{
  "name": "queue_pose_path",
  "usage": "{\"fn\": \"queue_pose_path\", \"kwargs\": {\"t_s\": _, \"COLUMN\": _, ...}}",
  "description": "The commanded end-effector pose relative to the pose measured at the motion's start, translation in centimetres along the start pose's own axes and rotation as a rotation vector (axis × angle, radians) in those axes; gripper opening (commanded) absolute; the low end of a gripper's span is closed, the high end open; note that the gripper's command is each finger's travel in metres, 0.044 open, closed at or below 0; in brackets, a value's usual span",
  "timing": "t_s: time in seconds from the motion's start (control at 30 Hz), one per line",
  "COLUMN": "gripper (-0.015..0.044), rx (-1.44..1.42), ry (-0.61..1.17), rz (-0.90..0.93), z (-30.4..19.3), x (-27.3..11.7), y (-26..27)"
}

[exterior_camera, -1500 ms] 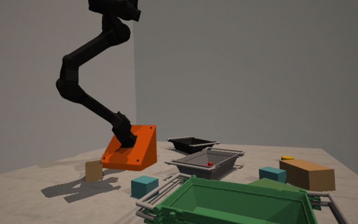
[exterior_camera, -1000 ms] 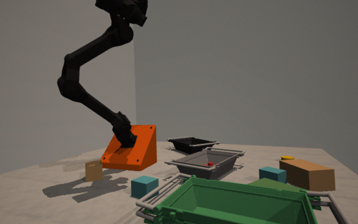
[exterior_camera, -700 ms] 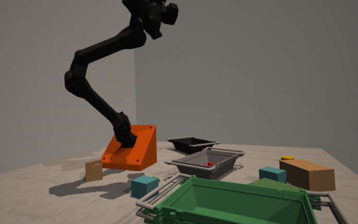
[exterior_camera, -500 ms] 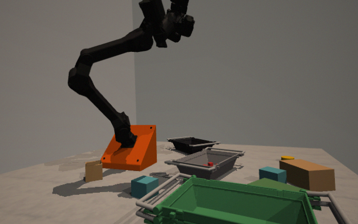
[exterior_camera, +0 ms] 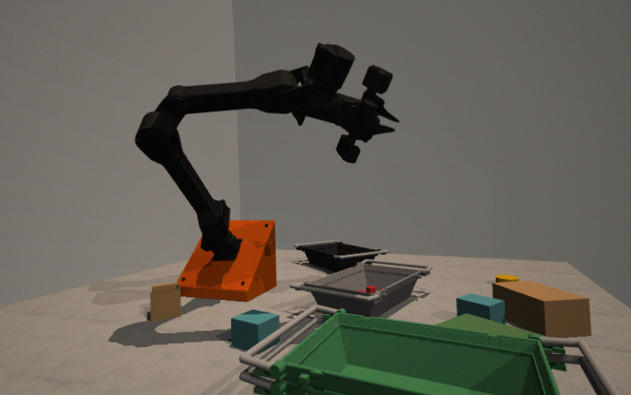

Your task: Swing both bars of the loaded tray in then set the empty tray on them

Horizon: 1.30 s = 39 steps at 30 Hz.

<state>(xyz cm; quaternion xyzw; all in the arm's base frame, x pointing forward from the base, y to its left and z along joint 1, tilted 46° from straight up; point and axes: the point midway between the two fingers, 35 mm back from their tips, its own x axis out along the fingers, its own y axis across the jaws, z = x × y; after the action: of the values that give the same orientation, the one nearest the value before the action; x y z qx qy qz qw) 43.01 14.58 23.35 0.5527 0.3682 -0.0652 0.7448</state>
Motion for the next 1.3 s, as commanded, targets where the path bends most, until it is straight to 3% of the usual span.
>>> {"fn": "queue_pose_path", "kwargs": {"t_s": 0.0, "gripper": 0.0082, "rx": -0.129, "ry": -0.132, "rz": -0.211, "z": 3.8, "x": 0.7, "y": -4.7}}
{"fn": "queue_pose_path", "kwargs": {"t_s": 0.27, "gripper": 0.0082, "rx": -0.483, "ry": -0.262, "rz": -0.789, "z": 11.2, "x": -2.5, "y": -15.0}}
{"fn": "queue_pose_path", "kwargs": {"t_s": 0.57, "gripper": 0.0082, "rx": -0.873, "ry": -0.061, "rz": -1.439, "z": 16.4, "x": -10.0, "y": -22.5}}
{"fn": "queue_pose_path", "kwargs": {"t_s": 1.27, "gripper": 0.0082, "rx": -0.88, "ry": -0.055, "rz": -1.451, "z": 19.2, "x": -9.2, "y": -26.6}}
